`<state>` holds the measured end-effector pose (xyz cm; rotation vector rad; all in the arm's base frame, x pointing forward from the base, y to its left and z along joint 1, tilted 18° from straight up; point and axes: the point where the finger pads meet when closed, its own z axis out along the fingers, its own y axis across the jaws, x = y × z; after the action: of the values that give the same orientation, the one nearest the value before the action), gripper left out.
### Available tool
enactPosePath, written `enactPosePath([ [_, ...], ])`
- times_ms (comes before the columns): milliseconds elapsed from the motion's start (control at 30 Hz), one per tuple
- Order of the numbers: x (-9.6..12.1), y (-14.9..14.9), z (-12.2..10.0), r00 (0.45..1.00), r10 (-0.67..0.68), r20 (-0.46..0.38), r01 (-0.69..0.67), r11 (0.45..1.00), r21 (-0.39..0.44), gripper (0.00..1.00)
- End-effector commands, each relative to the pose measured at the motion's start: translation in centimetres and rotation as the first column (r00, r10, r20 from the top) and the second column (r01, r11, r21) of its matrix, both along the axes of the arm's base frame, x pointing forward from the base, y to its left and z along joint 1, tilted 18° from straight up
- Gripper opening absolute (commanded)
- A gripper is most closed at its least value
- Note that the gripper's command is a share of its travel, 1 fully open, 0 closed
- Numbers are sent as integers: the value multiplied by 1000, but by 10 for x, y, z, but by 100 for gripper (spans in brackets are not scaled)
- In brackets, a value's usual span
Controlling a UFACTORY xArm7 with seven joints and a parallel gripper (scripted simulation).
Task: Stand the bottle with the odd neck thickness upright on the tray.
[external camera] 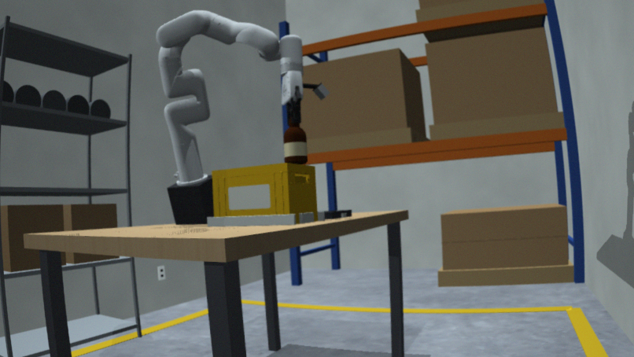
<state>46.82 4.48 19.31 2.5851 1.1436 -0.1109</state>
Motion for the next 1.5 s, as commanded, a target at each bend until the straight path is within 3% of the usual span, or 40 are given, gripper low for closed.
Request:
enactPosePath([
  [0, -1, 7, 0, 1000, 2, 4, -2, 1000, 0, 0],
  [1467, -26, 80, -26, 1000, 2, 4, -2, 1000, 0, 0],
])
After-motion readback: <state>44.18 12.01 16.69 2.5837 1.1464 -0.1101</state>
